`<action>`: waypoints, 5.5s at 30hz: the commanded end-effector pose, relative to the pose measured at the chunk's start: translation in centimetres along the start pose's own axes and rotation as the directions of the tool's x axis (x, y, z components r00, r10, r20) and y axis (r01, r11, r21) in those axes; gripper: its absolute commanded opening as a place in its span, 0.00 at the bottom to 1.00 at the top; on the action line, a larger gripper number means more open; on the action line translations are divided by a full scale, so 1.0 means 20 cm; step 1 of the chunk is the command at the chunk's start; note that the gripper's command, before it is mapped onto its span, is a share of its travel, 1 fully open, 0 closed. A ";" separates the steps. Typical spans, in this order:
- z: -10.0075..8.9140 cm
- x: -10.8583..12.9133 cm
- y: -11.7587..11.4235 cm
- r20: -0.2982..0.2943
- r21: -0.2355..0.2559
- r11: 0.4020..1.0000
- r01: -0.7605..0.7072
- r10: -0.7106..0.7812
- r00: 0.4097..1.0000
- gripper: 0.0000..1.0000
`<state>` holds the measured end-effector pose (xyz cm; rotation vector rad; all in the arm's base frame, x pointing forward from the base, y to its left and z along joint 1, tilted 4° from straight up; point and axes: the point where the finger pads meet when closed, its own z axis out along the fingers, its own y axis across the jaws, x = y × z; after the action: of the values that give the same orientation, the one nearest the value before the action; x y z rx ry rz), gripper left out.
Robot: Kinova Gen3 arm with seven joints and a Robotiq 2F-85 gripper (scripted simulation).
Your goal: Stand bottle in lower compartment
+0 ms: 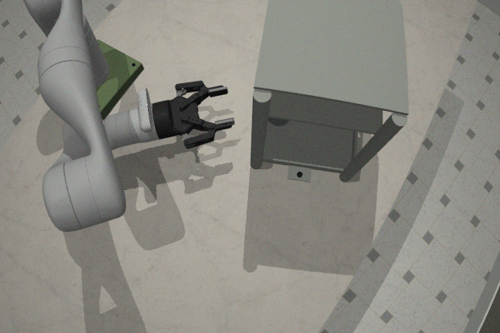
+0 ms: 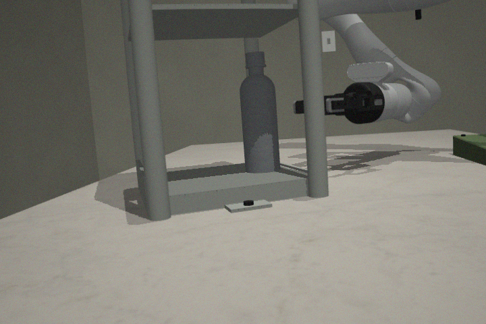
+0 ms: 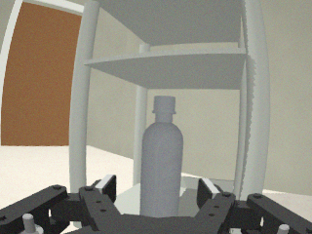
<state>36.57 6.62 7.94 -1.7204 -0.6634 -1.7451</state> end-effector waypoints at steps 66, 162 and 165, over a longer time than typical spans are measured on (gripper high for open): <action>-0.18 0.34 0.02 0.002 -0.014 1.000 -0.002 0.002 1.000 0.72; -0.18 0.49 0.02 0.002 -0.014 1.000 -0.002 0.002 1.000 1.00; -0.18 0.49 0.02 0.002 -0.014 1.000 -0.002 0.002 1.000 1.00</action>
<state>34.43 3.18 17.61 -1.7325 -0.6515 -1.7493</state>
